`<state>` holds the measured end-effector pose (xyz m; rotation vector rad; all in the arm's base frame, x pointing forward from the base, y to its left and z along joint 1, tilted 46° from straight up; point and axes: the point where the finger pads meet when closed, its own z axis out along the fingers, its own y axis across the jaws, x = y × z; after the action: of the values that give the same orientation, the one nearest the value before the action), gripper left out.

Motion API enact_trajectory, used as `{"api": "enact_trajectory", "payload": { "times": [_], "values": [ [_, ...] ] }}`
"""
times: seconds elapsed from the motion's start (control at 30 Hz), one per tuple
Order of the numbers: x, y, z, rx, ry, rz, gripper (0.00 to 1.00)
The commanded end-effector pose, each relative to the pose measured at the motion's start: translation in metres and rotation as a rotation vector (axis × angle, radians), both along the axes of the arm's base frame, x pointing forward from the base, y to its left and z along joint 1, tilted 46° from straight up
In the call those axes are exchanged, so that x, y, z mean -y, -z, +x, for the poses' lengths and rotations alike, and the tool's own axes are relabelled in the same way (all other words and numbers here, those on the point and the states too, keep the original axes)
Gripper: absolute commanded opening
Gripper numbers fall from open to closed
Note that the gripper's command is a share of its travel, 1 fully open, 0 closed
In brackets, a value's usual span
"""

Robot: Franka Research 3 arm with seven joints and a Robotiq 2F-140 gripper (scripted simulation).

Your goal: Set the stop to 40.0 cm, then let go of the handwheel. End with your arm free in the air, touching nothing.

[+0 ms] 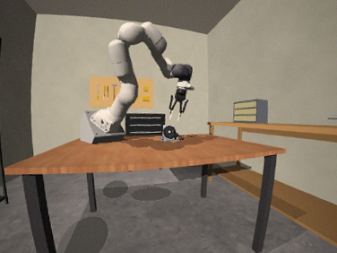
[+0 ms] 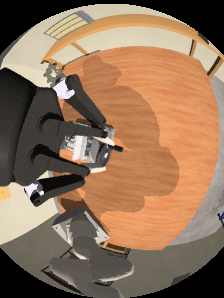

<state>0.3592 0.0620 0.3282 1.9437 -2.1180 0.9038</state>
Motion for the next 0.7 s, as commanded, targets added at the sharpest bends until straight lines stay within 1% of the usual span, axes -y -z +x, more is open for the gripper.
{"api": "enact_trajectory", "payload": {
  "times": [0.0,0.07,0.13,0.37,0.43,0.53,0.67],
  "values": [
    [-0.005,0.002,0.001,-0.006,-0.002,0.0,0.33],
    [-0.014,0.005,0.006,-0.006,-0.002,0.0,0.33],
    [-0.029,0.009,0.013,-0.006,-0.002,0.0,0.33],
    [-0.094,0.029,0.046,-0.006,-0.002,0.0,0.33],
    [-0.094,0.029,0.046,-0.006,-0.002,0.0,0.33],
    [-0.111,0.035,0.055,-0.006,-0.002,0.0,0.33],
    [-0.119,0.037,0.059,-0.006,-0.002,0.0,0.33]
  ]
}}
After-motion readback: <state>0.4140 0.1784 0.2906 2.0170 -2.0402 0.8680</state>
